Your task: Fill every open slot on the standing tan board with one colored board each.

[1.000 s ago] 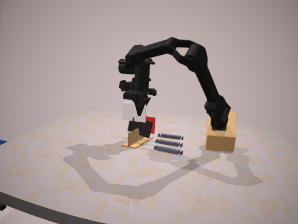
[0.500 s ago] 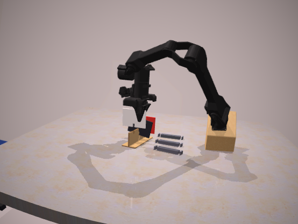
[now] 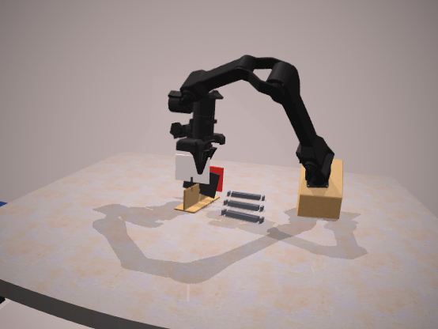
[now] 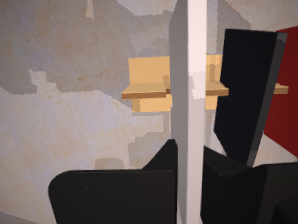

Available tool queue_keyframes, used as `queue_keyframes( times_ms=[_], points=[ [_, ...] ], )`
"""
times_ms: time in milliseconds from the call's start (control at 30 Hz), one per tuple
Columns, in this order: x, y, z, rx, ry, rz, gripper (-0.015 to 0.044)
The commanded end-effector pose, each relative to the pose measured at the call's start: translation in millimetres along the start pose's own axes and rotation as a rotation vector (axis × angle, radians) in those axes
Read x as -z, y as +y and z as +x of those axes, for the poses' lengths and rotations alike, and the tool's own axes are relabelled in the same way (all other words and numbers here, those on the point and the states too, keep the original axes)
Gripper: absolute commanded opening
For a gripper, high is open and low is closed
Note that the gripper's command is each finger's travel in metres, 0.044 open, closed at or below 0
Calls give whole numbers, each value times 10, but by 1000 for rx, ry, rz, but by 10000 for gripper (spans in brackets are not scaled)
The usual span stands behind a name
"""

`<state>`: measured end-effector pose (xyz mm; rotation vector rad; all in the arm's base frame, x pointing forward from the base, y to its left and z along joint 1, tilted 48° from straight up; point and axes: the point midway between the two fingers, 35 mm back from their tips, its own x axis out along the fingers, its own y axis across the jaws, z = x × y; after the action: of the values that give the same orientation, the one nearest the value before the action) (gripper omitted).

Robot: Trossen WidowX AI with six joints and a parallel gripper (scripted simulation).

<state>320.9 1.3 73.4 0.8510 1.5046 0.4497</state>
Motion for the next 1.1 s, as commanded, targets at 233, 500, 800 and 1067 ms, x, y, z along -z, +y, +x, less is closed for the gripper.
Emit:
queue_keyframes(
  times_ms=[233, 500, 800, 1067],
  points=[
    [-6, 6, 1, -3, -2, 3, 0],
    [-6, 6, 1, -3, -2, 3, 0],
    [-8, 6, 2, -3, -2, 3, 0],
    [-7, 7, 57, -4, -2, 3, 0]
  ],
)
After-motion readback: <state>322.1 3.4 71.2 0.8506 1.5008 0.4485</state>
